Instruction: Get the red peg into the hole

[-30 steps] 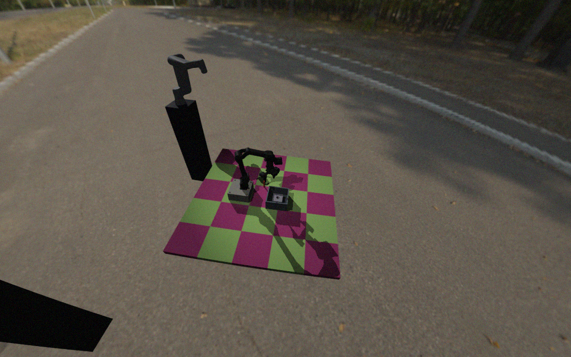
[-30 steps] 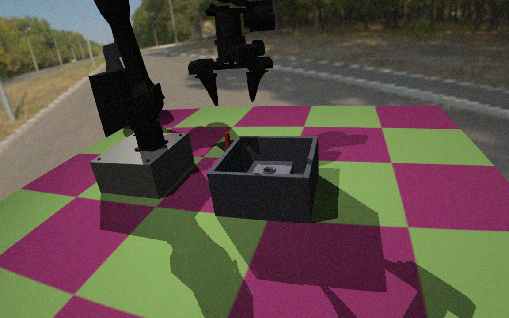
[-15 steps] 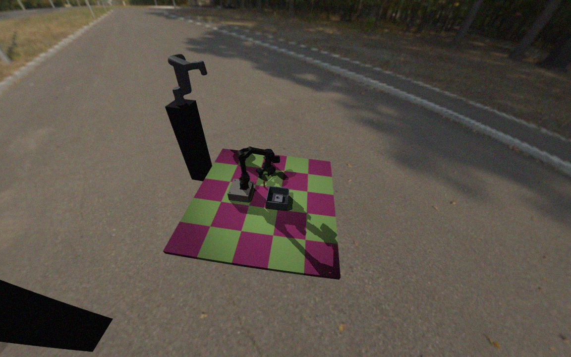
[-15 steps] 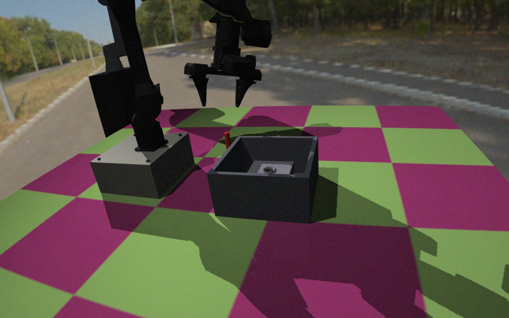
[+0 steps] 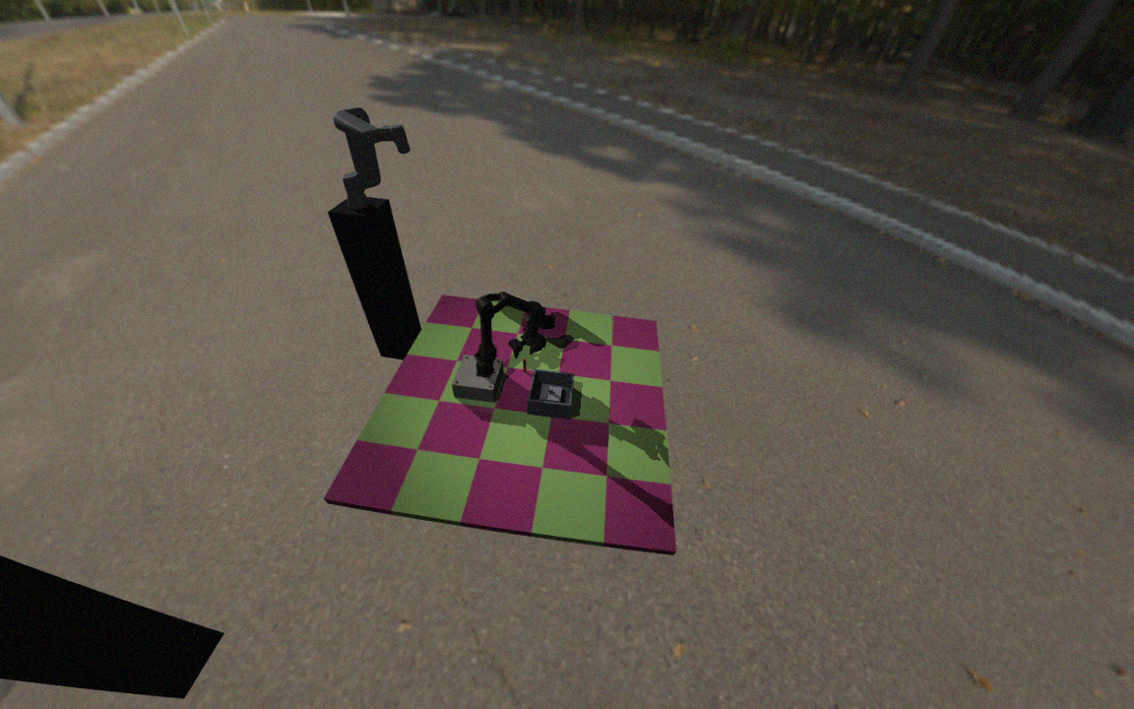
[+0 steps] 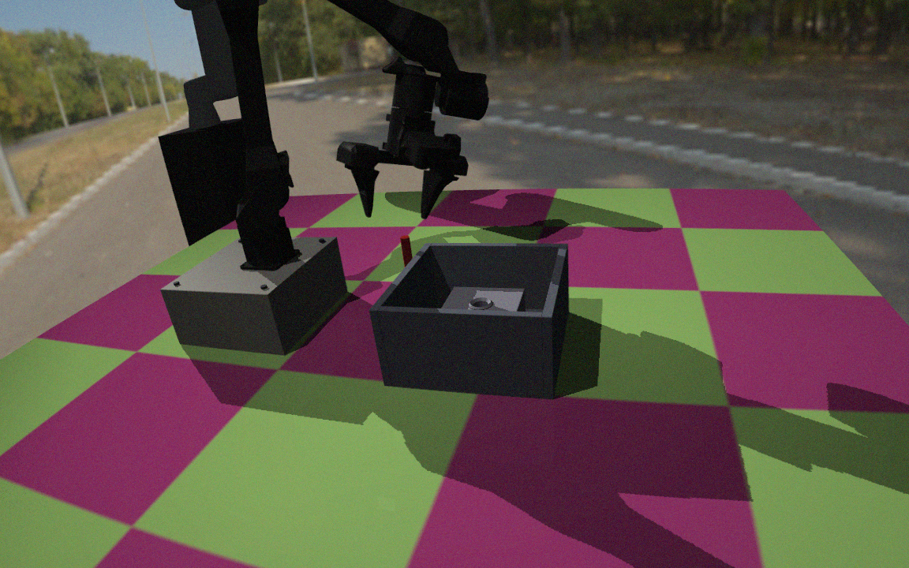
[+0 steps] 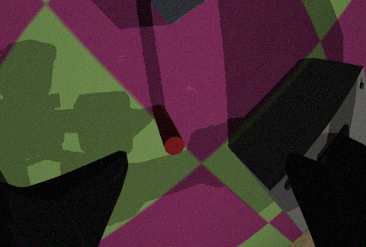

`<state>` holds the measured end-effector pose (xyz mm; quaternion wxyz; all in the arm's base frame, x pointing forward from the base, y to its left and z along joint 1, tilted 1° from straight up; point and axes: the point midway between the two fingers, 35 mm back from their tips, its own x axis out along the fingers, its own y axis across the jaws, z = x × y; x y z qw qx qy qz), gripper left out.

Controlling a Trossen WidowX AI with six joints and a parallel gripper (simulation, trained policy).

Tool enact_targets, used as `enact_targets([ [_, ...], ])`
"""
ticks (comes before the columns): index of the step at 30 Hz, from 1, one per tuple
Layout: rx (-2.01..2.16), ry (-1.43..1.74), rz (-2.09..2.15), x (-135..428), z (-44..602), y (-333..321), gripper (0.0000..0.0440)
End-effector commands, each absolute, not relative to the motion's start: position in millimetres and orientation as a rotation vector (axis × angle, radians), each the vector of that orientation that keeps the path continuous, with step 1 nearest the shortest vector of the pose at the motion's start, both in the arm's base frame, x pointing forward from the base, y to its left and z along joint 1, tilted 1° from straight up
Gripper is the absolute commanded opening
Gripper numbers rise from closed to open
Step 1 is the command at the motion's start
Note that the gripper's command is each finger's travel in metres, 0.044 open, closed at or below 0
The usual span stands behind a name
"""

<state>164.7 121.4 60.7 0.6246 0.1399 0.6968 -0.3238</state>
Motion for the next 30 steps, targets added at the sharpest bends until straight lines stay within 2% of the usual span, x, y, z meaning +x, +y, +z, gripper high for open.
enact_targets([
  [1,0.331,1.6,-0.739,165,48,124,0.044],
  [15,0.369,1.557,-0.704,171,-11,129,0.0439],
  [17,0.368,1.557,-0.701,171,-16,128,0.0428],
  [19,0.366,1.56,-0.702,170,-22,127,0.039],
  [30,0.333,1.597,-0.751,159,-46,120,0.0101],
])
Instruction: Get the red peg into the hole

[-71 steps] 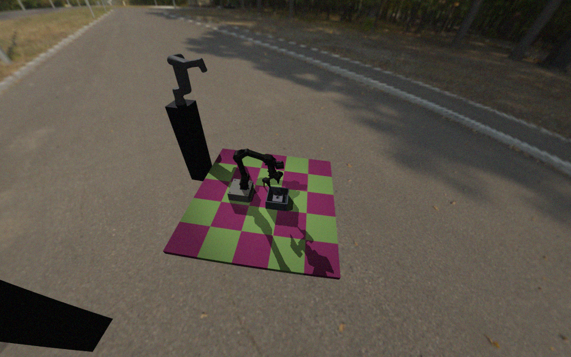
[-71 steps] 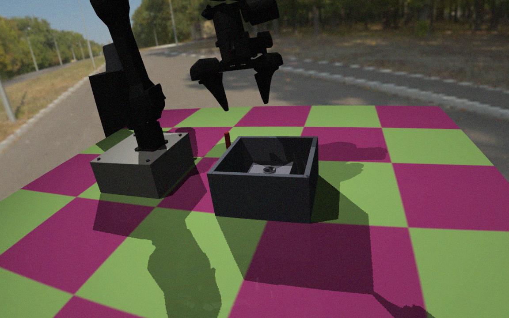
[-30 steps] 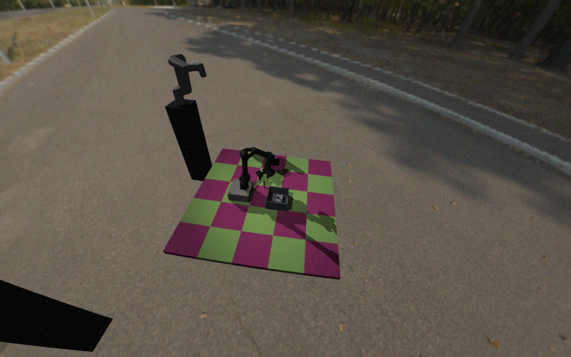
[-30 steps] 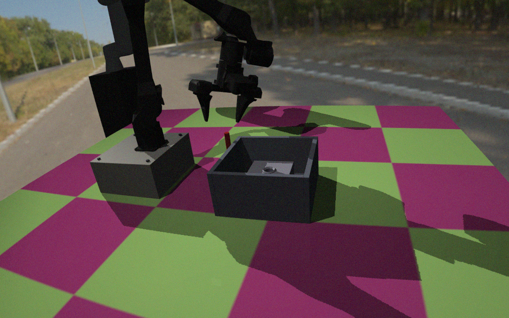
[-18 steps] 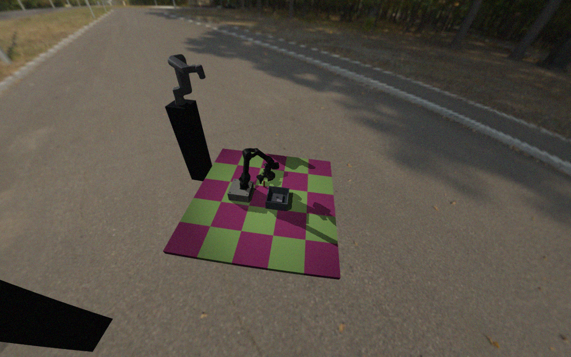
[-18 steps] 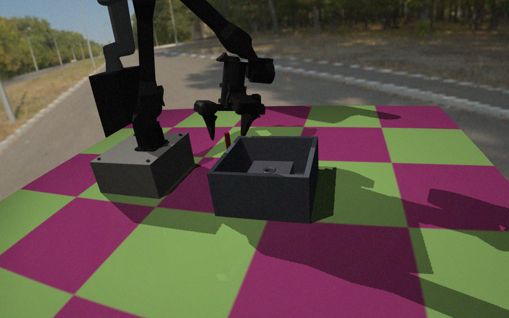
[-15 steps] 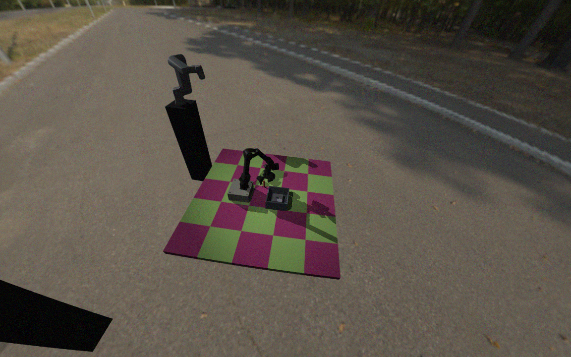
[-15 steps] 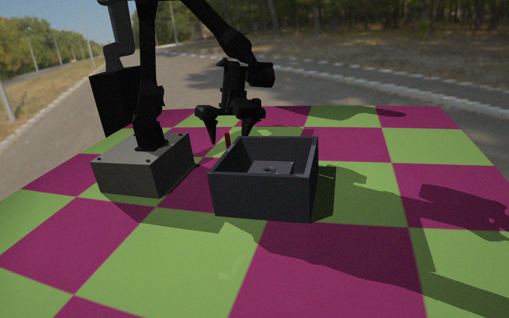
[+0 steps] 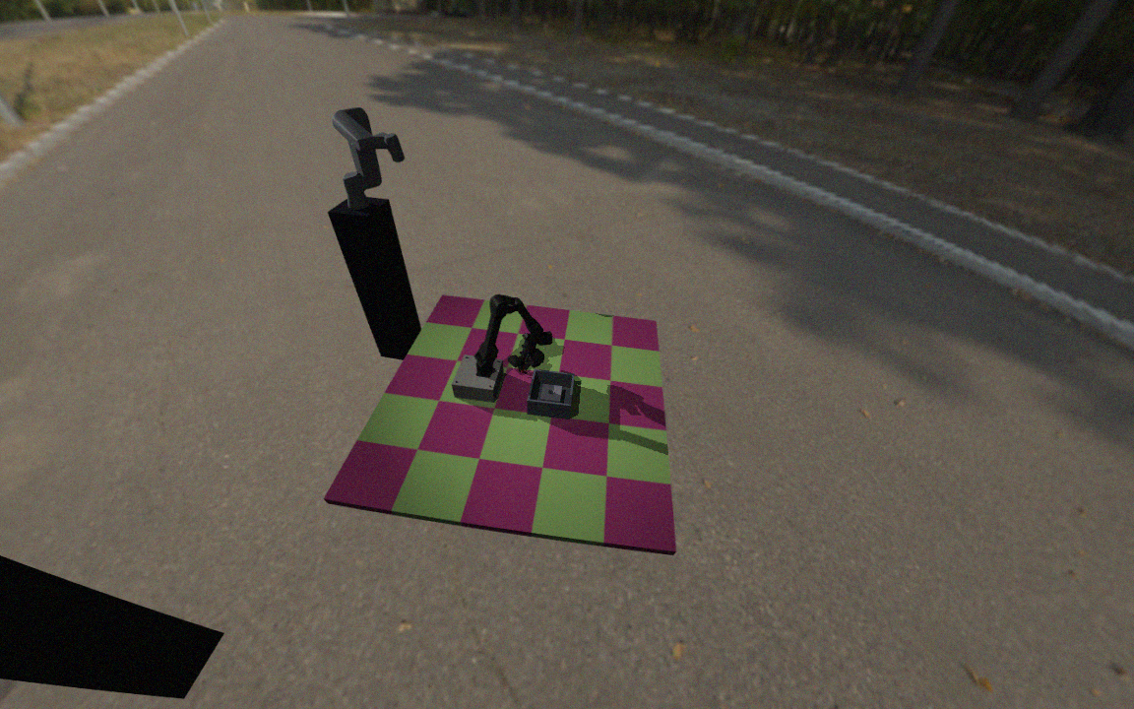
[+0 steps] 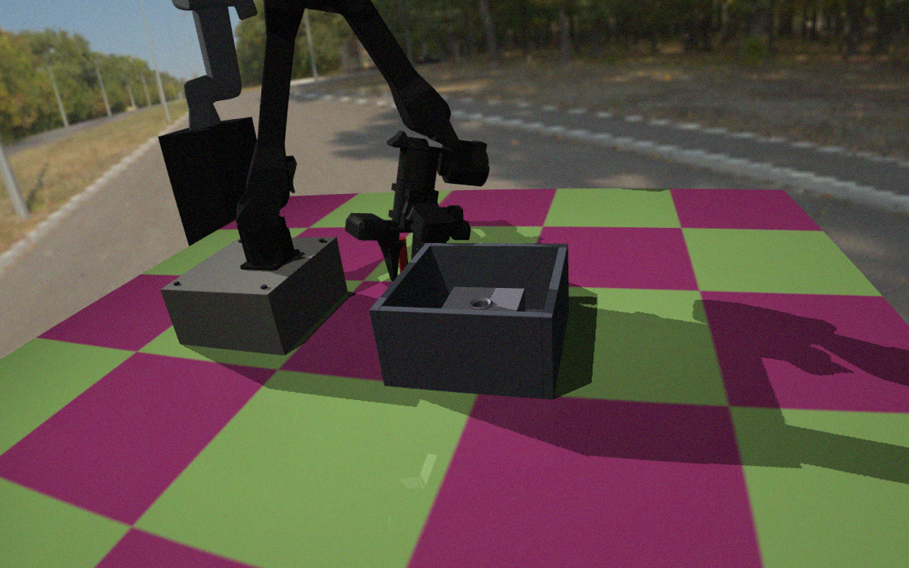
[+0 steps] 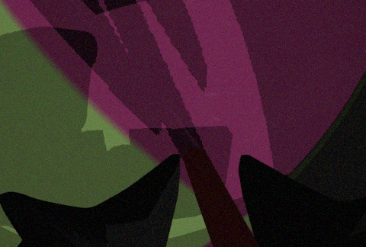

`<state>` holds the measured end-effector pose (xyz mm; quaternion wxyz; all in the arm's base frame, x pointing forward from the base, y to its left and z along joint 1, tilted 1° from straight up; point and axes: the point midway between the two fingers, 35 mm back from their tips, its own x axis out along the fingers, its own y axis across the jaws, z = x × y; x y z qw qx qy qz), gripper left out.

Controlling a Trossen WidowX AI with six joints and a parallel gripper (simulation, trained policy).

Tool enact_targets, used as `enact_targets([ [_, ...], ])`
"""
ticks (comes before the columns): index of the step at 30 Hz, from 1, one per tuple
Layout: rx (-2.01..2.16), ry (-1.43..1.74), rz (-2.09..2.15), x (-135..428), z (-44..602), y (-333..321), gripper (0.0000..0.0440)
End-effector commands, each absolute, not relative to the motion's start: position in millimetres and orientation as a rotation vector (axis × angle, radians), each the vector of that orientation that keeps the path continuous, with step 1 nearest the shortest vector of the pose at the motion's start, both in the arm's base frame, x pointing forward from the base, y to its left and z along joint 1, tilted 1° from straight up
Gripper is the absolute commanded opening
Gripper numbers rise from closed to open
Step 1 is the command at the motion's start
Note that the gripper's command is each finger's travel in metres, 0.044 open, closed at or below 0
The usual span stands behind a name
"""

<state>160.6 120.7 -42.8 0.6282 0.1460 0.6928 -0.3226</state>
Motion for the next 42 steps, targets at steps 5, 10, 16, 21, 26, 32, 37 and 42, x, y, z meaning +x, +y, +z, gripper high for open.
enact_targets([
  [5,0.3,1.606,-0.772,157,-46,117,0.0001],
  [10,0.305,1.56,-0.758,171,-32,119,0.0],
  [16,0.315,1.515,-0.757,183,-10,118,0.0],
  [21,0.316,1.479,-0.757,194,9,115,0.0],
  [26,0.324,1.442,-0.763,207,28,110,0.0],
  [32,0.356,1.392,-0.783,225,52,103,0.0],
  [37,0.394,1.35,-0.817,240,68,93,0.0],
  [42,0.436,1.313,-0.853,256,78,77,0.0],
])
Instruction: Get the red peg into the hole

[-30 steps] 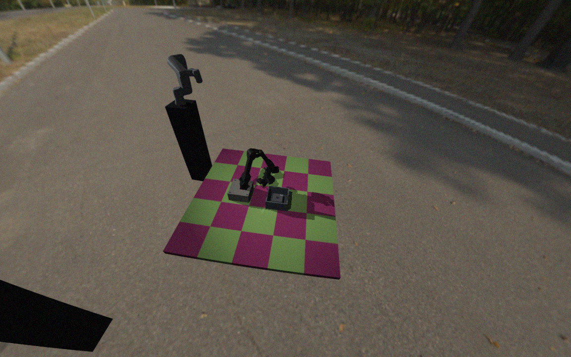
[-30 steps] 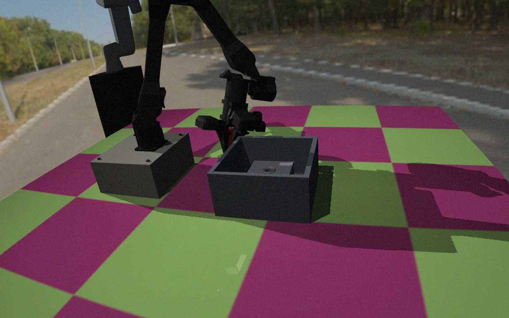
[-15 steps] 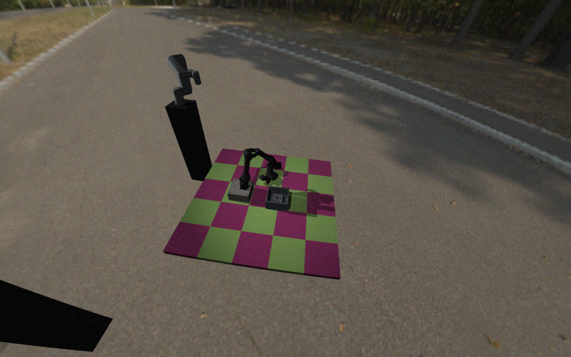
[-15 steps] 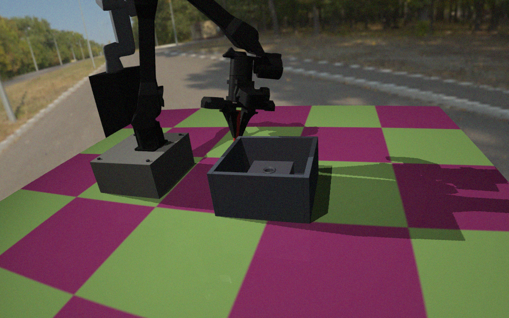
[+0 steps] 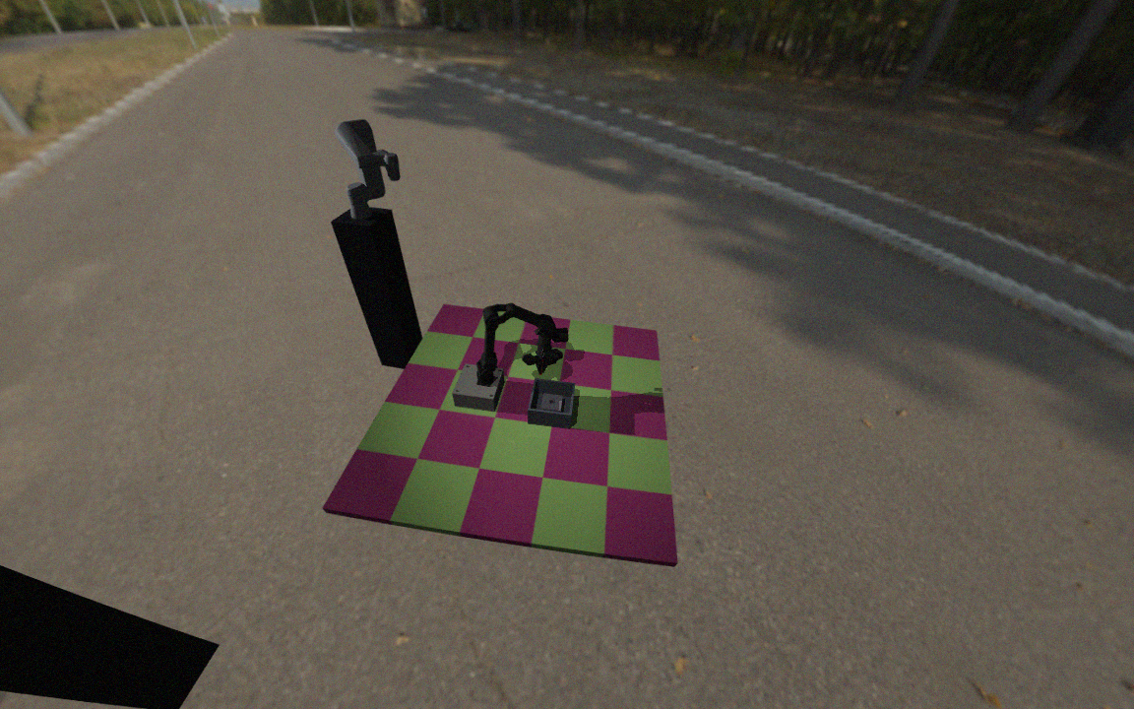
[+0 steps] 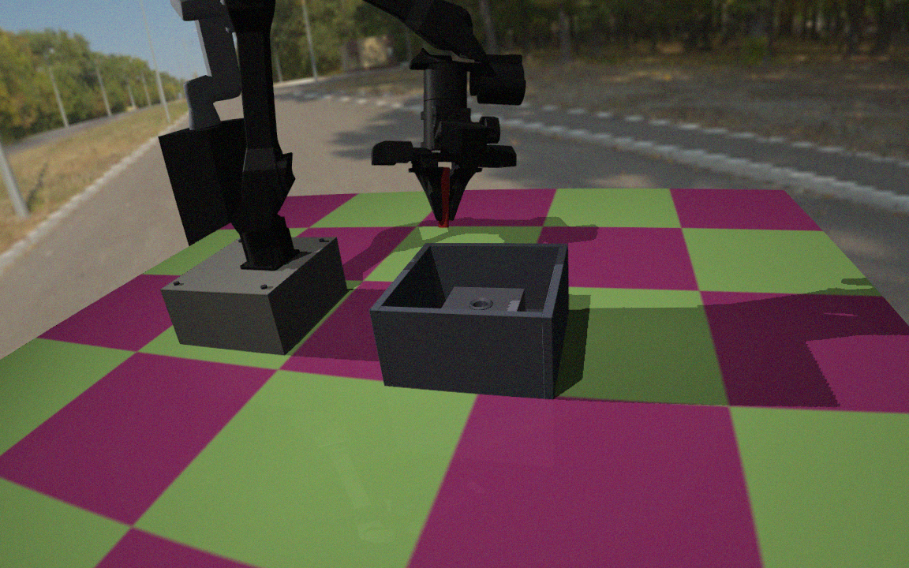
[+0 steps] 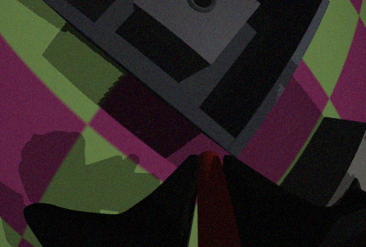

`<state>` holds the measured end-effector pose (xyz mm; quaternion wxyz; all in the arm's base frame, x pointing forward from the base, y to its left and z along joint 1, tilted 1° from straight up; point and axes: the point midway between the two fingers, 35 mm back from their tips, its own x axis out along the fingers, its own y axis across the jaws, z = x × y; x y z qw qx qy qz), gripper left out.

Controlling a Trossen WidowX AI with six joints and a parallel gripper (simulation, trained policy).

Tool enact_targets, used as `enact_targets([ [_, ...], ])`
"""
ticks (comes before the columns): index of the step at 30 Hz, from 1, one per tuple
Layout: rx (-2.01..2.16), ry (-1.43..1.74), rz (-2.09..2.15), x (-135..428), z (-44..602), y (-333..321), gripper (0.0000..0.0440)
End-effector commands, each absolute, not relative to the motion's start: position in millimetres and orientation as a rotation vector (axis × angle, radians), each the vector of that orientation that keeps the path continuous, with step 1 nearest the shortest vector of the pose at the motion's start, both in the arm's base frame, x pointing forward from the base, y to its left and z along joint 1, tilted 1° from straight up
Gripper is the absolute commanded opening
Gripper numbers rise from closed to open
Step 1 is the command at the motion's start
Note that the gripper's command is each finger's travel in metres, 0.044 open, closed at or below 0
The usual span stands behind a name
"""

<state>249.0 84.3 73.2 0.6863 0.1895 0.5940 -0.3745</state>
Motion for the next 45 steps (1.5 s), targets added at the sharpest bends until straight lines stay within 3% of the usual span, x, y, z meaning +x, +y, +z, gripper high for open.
enact_targets([
  [1,0.444,1.307,-0.859,259,79,73,0.0],
  [31,0.516,1.349,-0.803,328,41,-24,0.0001],
  [33,0.511,1.369,-0.785,328,34,-25,0.0023],
  [38,0.515,1.409,-0.759,329,20,-28,0.0139],
  [42,0.508,1.416,-0.725,338,20,-34,0.0156],
  [45,0.525,1.427,-0.715,345,23,-35,0.0225],
])
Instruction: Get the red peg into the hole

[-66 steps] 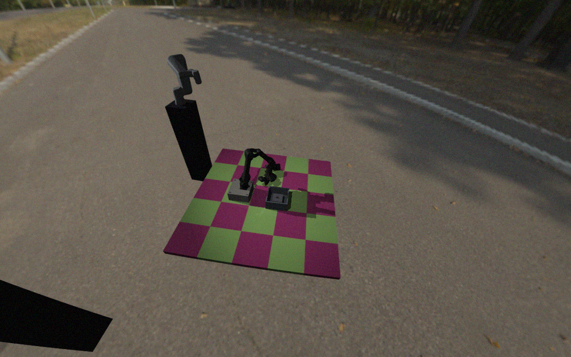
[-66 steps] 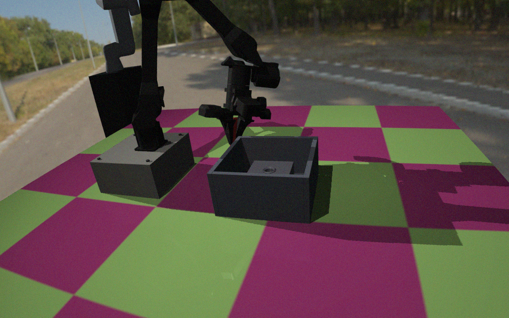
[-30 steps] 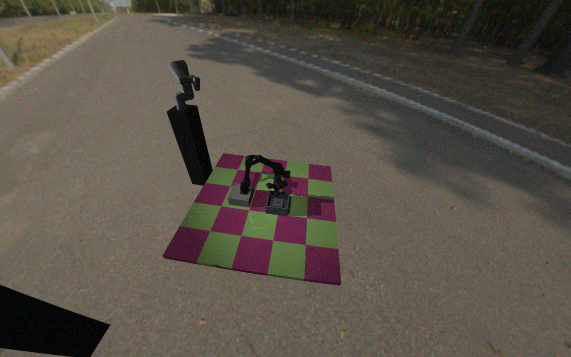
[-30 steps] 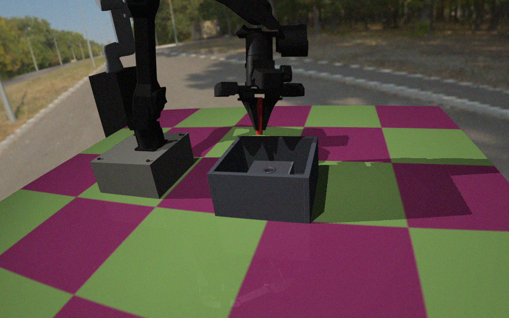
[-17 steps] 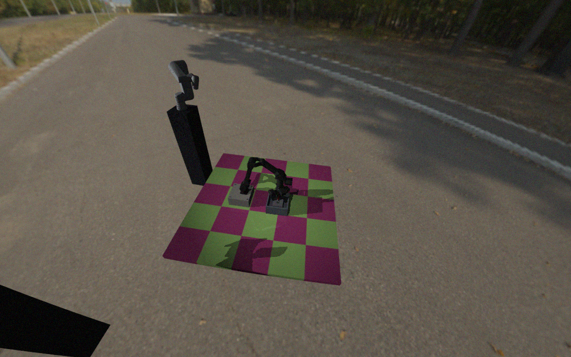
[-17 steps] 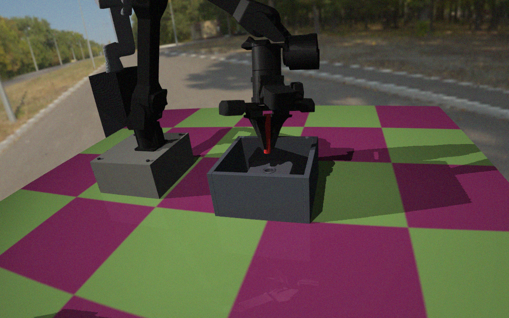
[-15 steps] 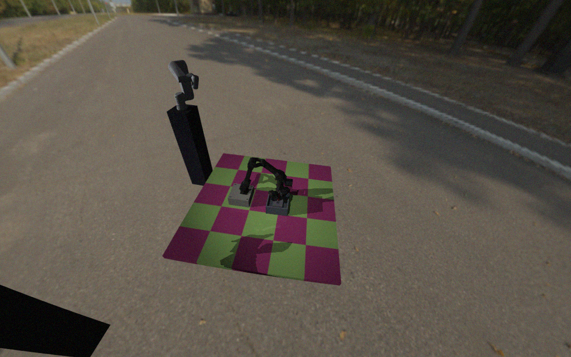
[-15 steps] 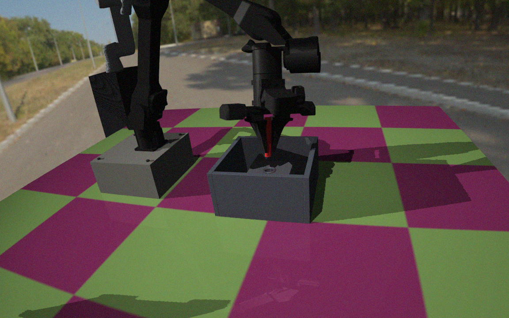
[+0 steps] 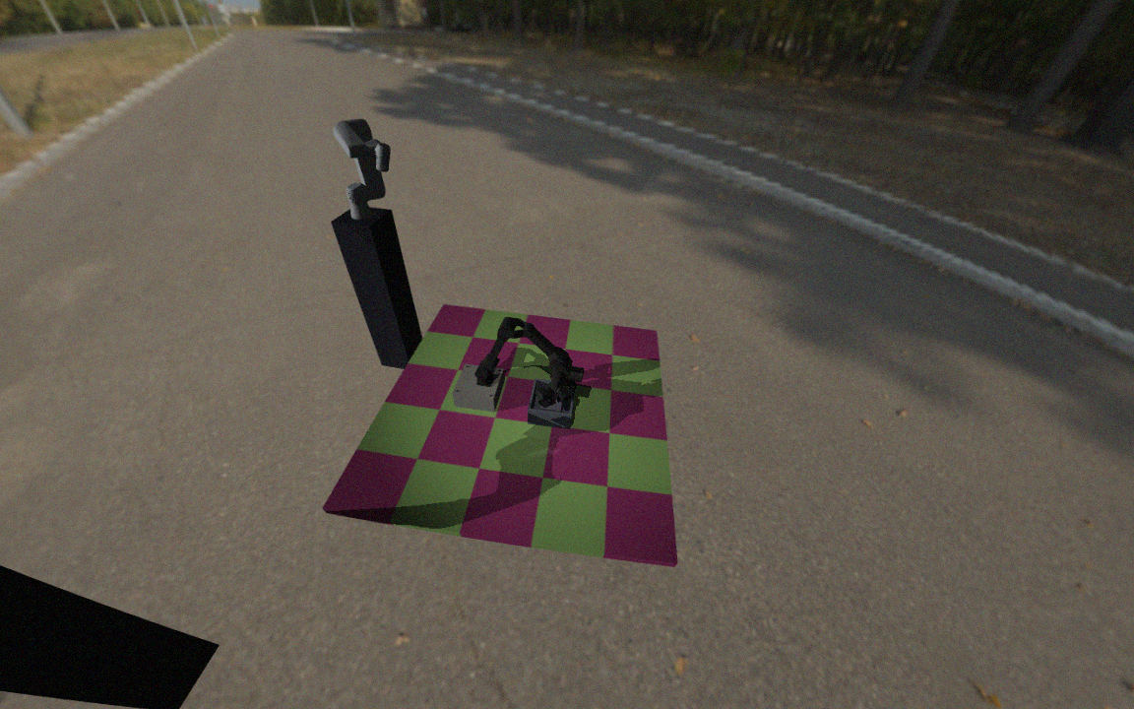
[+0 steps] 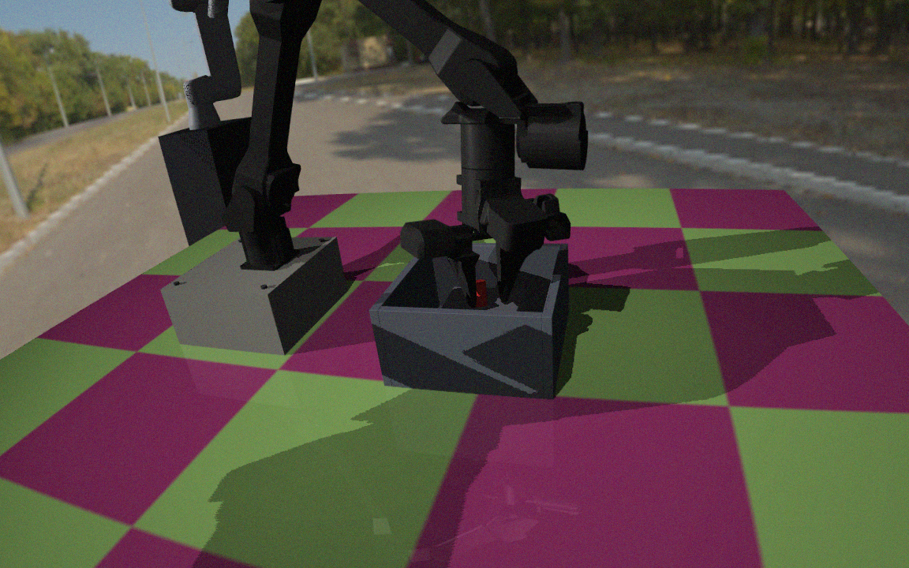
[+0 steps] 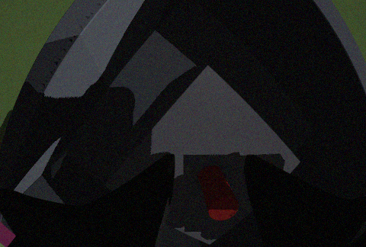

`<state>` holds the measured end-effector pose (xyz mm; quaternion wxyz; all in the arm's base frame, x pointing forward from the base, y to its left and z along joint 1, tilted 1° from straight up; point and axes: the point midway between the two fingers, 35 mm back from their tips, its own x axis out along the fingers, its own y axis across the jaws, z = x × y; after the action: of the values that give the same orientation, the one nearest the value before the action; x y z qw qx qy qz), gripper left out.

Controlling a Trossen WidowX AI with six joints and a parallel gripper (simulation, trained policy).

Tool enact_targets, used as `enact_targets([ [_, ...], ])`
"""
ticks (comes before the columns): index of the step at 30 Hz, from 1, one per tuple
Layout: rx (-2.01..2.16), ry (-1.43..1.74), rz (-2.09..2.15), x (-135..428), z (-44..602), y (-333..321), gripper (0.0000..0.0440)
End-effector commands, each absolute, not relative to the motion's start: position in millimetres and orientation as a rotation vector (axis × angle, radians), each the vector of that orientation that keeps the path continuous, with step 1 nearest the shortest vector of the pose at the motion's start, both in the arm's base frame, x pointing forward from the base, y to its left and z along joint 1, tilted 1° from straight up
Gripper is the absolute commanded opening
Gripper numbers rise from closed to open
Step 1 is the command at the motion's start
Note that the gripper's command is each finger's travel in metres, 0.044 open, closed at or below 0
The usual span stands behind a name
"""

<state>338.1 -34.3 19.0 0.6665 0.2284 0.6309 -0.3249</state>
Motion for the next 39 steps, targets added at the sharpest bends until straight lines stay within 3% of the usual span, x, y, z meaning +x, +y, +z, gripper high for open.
enact_targets([
  [1,0.532,1.429,-0.711,348,24,-35,0.0248],
  [10,0.6,1.435,-0.65,381,37,-34,0.044],
  [20,0.659,1.368,-0.534,424,57,-24,0.044],
  [39,0.66,1.366,-0.53,425,57,-24,0.044],
])
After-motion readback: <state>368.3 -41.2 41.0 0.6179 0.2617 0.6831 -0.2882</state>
